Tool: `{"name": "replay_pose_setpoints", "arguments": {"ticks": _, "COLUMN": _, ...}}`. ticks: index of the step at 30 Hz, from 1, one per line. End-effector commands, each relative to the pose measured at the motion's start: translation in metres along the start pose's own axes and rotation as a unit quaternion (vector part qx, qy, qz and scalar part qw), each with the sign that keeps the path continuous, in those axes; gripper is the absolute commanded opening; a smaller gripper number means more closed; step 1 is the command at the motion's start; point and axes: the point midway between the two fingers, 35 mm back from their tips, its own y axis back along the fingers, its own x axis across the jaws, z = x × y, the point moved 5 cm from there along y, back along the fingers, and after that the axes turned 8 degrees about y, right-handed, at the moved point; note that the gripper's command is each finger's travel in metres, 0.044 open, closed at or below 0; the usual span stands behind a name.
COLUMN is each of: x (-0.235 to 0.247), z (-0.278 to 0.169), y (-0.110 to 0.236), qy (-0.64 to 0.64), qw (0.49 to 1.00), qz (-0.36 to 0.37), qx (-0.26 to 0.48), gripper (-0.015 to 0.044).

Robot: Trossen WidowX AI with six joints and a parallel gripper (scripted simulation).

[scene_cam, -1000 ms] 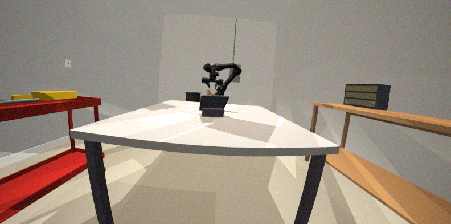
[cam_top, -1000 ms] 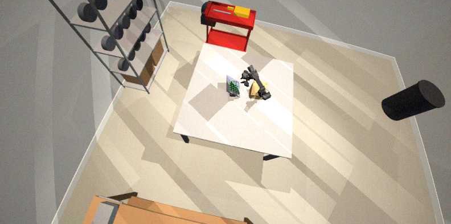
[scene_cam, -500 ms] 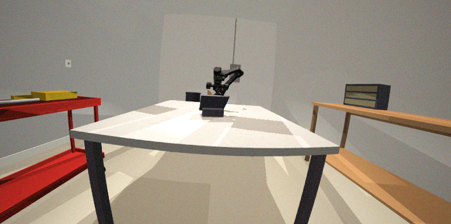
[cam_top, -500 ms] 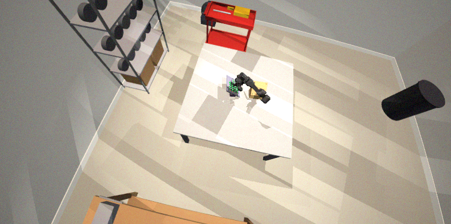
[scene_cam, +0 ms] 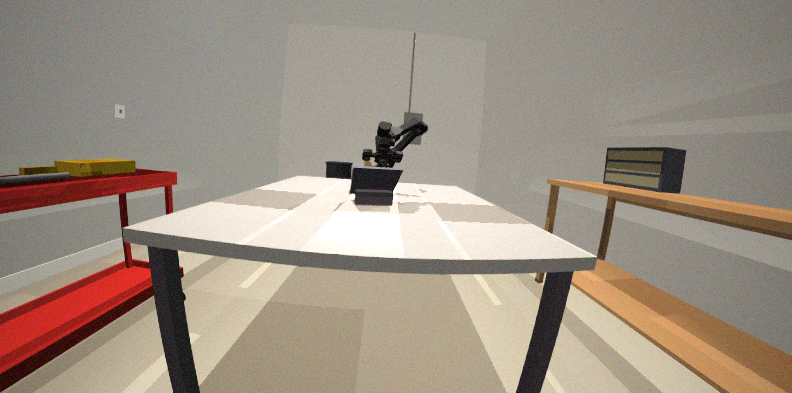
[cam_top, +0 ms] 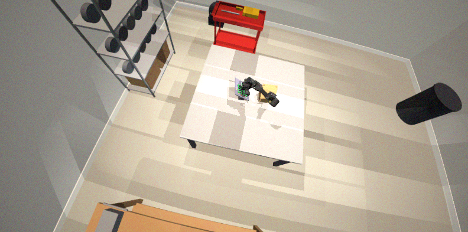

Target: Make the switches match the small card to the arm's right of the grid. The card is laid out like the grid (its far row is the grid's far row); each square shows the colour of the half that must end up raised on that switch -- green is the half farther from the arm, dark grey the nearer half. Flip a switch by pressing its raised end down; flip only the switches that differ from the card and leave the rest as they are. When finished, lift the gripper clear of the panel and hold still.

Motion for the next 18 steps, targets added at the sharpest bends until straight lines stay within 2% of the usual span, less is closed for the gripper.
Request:
{"name": "replay_pose_setpoints", "arguments": {"ticks": 1, "x": 0.0, "z": -0.0015, "y": -0.0059, "qy": -0.002, "qw": 1.0, "qz": -0.001, "qx": 0.002, "gripper": 0.0}}
{"name": "replay_pose_setpoints", "arguments": {"ticks": 18, "x": 0.0, "z": -0.0017, "y": -0.0117, "qy": -0.002, "qw": 1.0, "qz": -0.001, "qx": 0.002, "gripper": 0.0}}
